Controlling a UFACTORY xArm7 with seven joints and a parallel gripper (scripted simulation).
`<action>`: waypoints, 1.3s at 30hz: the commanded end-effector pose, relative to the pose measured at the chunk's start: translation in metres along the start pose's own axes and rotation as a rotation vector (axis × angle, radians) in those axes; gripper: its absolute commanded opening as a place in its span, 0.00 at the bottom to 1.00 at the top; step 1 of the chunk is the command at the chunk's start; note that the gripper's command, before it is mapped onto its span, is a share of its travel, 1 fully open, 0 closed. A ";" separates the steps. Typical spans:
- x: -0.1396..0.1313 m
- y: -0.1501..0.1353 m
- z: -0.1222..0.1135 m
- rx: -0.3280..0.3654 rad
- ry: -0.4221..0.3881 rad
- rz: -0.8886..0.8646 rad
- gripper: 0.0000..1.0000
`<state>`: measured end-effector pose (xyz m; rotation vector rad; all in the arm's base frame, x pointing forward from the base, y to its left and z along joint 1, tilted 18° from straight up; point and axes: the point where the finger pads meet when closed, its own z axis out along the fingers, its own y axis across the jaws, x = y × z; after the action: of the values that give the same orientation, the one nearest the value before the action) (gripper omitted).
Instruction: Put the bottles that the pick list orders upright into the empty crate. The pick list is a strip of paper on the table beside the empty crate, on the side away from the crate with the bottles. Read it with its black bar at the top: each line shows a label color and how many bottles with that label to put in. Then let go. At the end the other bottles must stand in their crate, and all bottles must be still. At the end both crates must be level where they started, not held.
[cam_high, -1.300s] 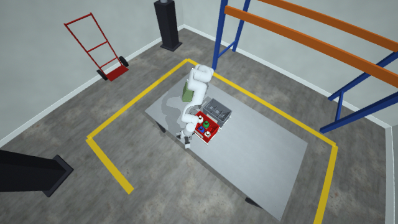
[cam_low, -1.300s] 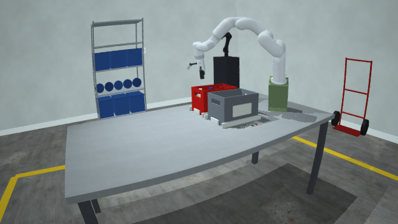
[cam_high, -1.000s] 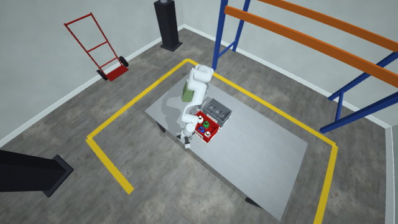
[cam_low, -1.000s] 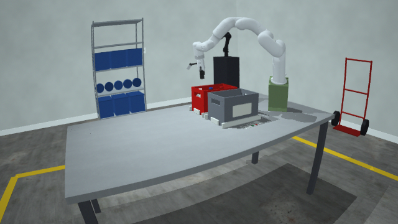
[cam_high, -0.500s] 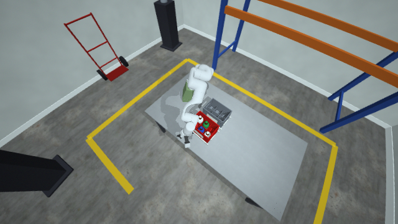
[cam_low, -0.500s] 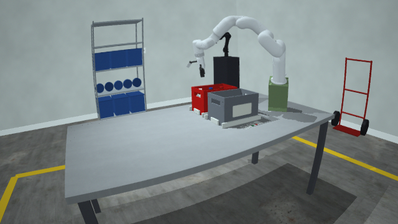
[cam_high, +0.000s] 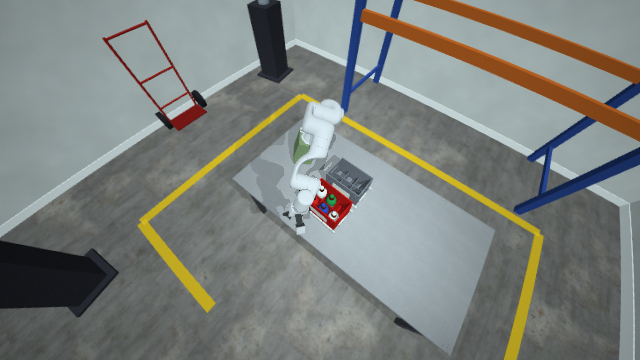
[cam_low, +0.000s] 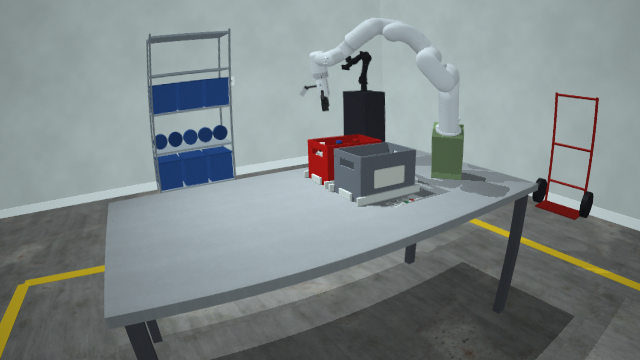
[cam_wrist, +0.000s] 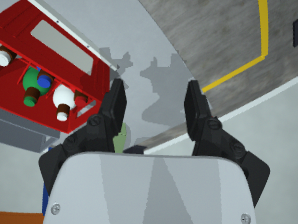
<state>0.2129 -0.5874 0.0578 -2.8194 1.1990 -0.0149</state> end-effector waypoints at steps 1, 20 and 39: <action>-0.001 0.007 -0.025 -0.004 0.007 0.002 0.65; 0.004 -0.011 -0.081 0.007 0.033 0.052 0.65; 0.018 -0.077 -0.103 0.043 0.062 0.145 0.65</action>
<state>0.2671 -0.5592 0.1587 -2.7075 1.3863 -0.1091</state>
